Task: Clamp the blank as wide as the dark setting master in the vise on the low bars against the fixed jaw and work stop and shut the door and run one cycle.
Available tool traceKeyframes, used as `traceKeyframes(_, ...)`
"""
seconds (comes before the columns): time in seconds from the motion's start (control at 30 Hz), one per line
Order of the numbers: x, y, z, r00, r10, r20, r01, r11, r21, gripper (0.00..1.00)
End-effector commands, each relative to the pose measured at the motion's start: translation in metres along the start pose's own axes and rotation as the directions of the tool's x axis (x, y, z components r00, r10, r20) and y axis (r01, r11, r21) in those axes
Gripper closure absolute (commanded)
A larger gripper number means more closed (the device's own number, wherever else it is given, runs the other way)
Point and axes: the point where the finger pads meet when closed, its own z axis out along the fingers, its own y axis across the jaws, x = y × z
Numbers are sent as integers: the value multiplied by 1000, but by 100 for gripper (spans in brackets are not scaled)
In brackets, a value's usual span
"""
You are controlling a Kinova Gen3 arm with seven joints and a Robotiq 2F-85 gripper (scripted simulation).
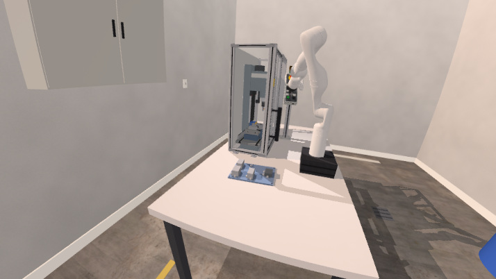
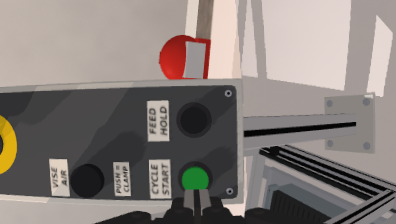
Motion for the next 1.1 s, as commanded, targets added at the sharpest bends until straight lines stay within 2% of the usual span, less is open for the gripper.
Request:
traceKeyframes(0.0, 0, -1, 2, 1000, 0, 0, 0, 1000, 1, 90)
traceKeyframes(0.13, 0, -1, 8, 1000, 0, 0, 0, 1000, 1, 90)
traceKeyframes(0.53, 0, -1, 8, 1000, 0, 0, 0, 1000, 1, 90)
traceKeyframes(0.7, 0, -1, 16, 1000, 0, 0, 0, 1000, 1, 90)
traceKeyframes(1.07, 0, -1, 16, 1000, 0, 0, 0, 1000, 1, 90)
